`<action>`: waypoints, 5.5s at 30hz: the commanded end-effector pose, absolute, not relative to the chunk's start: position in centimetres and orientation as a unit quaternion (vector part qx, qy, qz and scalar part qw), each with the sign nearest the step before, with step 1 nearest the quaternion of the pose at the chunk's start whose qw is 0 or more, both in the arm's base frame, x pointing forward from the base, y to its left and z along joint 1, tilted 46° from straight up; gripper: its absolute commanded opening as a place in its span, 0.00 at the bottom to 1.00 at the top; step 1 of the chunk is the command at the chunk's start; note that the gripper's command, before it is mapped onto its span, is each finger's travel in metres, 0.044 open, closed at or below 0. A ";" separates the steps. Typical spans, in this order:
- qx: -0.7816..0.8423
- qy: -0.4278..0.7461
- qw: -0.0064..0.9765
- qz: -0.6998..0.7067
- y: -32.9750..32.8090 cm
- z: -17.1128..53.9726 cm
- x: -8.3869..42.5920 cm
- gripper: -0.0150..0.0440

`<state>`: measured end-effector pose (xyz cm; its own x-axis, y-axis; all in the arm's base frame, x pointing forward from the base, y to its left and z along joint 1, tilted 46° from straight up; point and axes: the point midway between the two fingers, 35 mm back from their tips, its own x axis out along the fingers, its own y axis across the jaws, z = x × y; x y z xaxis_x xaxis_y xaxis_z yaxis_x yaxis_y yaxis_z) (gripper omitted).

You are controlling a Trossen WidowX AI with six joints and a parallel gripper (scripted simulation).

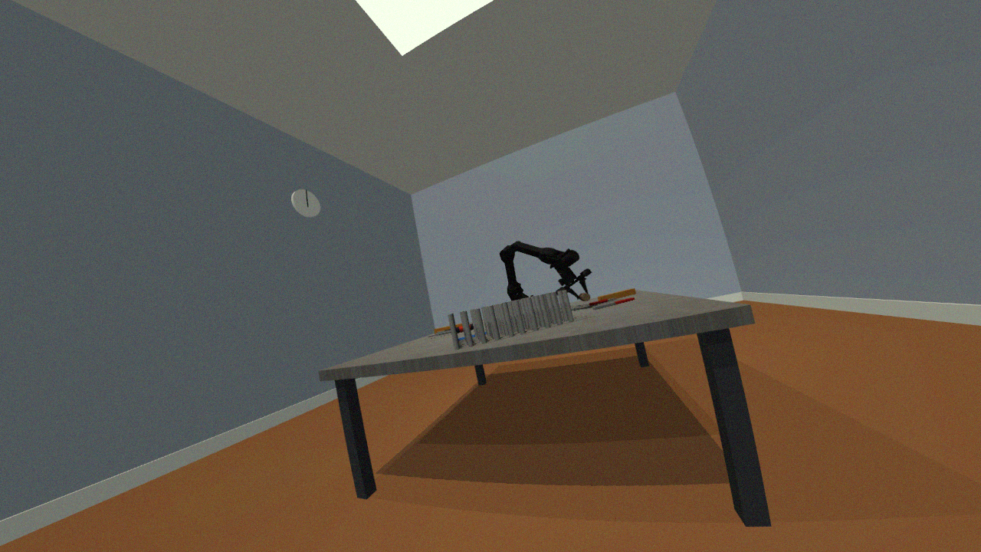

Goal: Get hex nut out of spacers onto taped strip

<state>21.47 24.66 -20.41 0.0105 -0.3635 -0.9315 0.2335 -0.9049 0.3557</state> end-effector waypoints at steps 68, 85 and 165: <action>0.709 -0.010 0.150 -0.689 21.2 -23.8 21.7 0.25; 0.721 0.004 0.124 -0.682 21.2 -23.8 21.7 0.25; 0.708 0.008 0.098 -0.700 28.4 -19.6 21.3 1.00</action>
